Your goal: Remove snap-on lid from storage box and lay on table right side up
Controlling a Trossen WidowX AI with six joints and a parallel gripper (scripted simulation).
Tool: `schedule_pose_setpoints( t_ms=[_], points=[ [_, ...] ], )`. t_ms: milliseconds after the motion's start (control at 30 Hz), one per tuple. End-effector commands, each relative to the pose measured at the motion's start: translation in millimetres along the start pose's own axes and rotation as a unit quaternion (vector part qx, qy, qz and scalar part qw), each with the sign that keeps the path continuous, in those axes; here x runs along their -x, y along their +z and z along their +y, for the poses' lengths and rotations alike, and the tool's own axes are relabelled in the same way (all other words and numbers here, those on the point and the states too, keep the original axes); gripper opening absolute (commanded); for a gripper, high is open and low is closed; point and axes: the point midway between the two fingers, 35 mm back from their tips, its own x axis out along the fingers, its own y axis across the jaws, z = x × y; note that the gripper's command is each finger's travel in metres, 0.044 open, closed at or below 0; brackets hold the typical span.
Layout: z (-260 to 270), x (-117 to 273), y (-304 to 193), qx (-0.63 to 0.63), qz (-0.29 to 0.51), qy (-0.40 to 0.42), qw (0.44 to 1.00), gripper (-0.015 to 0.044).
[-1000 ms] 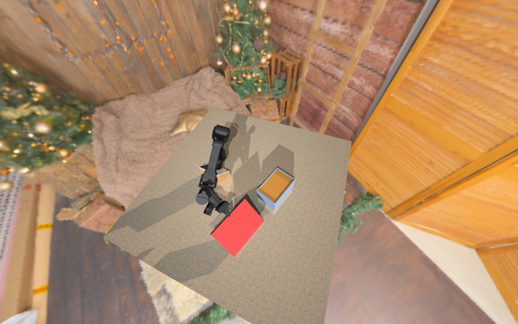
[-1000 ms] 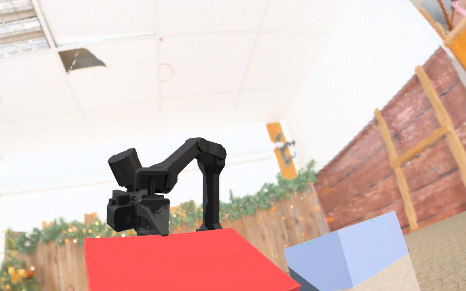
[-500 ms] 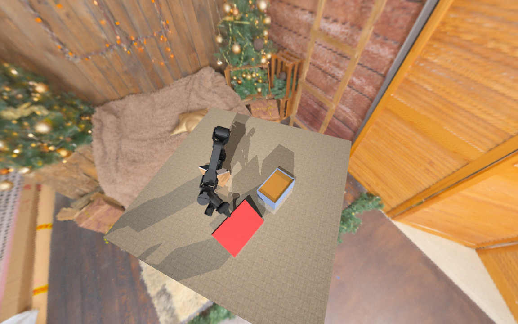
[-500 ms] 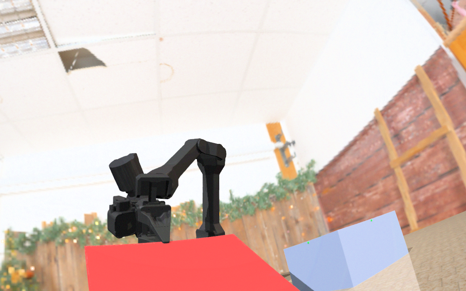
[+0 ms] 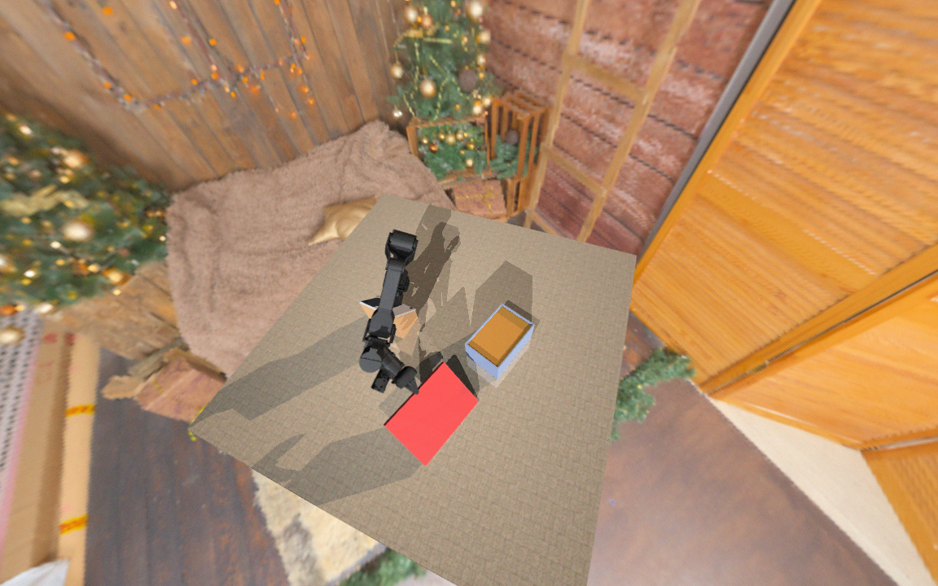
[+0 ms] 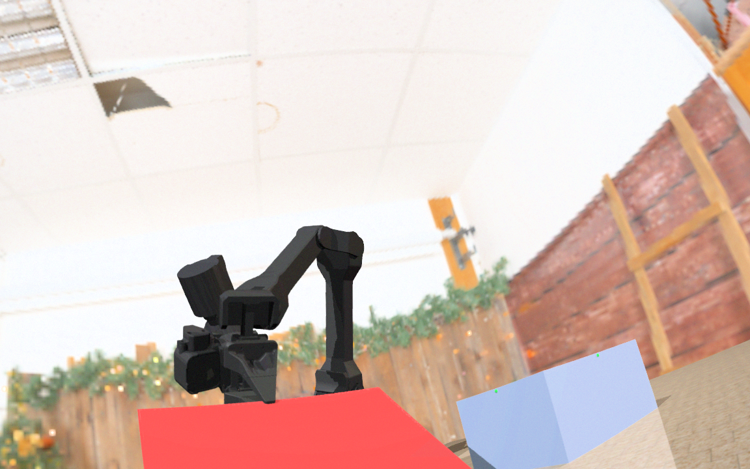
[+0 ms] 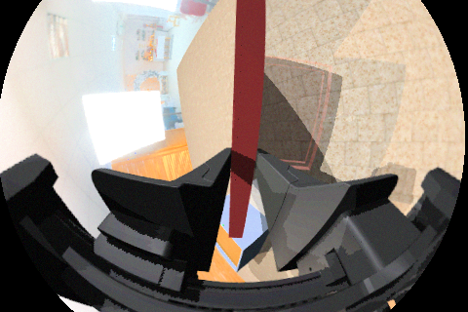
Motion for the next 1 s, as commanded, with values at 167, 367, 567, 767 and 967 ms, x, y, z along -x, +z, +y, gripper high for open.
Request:
schedule_pose_setpoints(
  t_ms=[167,367,567,767,967],
  points=[
    [-7.6,-5.8,0.1,-0.003,0.002,0.0,1.0,0.0],
    [-11.3,-8.9,0.0,-0.003,0.002,0.0,1.0,0.0],
    [-15.0,-12.0,-0.1,-0.003,0.002,0.0,1.0,0.0],
    [-18.8,-15.1,-0.2,-0.003,0.002,0.0,1.0,0.0],
    [-22.5,-18.2,-0.3,-0.003,0.002,0.0,1.0,0.0]
  ],
)
